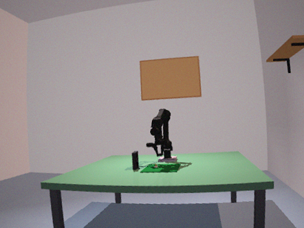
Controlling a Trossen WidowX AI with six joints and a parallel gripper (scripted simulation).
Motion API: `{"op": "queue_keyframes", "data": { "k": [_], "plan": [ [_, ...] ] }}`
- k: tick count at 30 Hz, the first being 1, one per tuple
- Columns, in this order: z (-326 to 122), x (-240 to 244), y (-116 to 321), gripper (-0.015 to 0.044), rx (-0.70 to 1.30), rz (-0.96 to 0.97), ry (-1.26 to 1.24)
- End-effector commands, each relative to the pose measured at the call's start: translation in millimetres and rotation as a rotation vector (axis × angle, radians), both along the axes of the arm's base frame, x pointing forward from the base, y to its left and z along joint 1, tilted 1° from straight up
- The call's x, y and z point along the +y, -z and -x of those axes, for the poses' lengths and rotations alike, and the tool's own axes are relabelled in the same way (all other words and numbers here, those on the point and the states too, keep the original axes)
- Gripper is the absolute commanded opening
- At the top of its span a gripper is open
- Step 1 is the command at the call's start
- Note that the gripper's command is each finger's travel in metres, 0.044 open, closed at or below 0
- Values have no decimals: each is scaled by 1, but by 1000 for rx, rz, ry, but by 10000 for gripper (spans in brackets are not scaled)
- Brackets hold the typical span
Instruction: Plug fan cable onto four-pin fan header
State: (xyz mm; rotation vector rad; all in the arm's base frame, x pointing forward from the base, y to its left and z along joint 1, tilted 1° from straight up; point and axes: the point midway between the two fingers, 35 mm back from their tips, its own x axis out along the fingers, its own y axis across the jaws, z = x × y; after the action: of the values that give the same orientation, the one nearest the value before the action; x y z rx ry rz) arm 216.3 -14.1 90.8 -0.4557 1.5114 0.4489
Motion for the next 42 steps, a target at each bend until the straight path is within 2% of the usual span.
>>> {"op": "queue_keyframes", "data": {
  "k": [1,21,42],
  "plan": [
    [2,-1,5,0,4,-40,-5],
    [12,0,32,0,-25,-291,-46],
    [19,2,47,0,-167,-531,-73]
  ]
}}
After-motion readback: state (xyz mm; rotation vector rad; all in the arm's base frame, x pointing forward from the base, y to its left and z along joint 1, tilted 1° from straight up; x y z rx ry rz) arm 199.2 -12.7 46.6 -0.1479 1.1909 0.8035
